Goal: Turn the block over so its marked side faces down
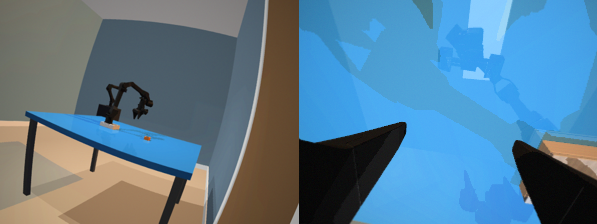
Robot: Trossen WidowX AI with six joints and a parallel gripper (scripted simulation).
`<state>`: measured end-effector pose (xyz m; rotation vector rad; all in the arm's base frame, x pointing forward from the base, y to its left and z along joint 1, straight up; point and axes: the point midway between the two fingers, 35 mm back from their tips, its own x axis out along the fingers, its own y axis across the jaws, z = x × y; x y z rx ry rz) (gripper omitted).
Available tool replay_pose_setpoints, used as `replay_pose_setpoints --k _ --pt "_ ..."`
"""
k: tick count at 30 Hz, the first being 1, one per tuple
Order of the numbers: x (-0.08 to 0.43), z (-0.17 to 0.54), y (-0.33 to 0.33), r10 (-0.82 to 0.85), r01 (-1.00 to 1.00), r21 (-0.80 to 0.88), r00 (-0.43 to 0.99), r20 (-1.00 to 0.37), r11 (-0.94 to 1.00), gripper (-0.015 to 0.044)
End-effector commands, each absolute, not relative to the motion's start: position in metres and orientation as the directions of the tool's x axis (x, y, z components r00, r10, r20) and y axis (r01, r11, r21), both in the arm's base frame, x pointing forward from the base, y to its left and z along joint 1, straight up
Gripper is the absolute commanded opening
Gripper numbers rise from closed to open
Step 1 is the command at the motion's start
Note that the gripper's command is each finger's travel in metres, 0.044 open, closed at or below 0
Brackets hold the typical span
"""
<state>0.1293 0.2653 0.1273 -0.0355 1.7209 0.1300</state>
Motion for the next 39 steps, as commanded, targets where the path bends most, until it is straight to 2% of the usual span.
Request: replay_pose_setpoints --k 1,8,19,27,31,39 --pt "0.192 0.123 0.249 0.074 -0.106 0.085 -0.109 -0.991 0.991 0.044" --pt "0.271 0.112 0.195 0.042 -0.062 0.045 -0.055 -0.998 0.997 0.044" --pt "0.384 0.1 0.067 0.008 -0.159 0.003 0.027 -1.0 0.987 0.044" --pt "0.389 0.099 0.059 0.004 -0.166 -0.001 0.03 -1.0 0.986 0.044" --pt "0.39 0.067 0.06 0.004 -0.166 -0.001 0.03 -1.0 0.986 0.044" --pt "0.39 0.051 0.061 0.004 -0.166 -0.001 0.03 -1.0 0.986 0.044"
